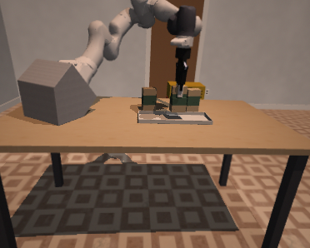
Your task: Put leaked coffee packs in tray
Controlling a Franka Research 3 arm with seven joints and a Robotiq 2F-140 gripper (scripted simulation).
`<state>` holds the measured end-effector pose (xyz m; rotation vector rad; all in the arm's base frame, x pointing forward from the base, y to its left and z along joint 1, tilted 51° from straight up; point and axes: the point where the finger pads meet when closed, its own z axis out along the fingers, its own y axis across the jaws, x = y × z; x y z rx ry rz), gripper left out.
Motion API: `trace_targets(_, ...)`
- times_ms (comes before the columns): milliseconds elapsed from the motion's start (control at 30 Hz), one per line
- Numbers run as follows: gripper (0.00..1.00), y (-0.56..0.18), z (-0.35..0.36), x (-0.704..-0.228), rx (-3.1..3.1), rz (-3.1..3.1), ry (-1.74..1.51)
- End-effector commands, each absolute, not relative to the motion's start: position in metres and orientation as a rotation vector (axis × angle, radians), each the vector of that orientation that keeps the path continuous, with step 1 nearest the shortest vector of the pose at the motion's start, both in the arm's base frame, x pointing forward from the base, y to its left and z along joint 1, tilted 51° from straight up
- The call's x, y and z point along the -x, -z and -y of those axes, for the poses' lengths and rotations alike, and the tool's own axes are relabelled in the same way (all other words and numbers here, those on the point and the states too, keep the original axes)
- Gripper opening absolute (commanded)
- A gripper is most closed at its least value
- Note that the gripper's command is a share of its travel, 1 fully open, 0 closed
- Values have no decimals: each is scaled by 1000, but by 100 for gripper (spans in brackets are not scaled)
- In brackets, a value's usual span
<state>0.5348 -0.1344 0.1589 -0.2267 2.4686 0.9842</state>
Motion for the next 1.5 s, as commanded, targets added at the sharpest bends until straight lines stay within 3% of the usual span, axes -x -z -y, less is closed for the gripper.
trace_targets(0,25,-155,132,-538,230,-2464,-977)
trace_targets(1467,25,-132,108,-551,230,-2464,-977)
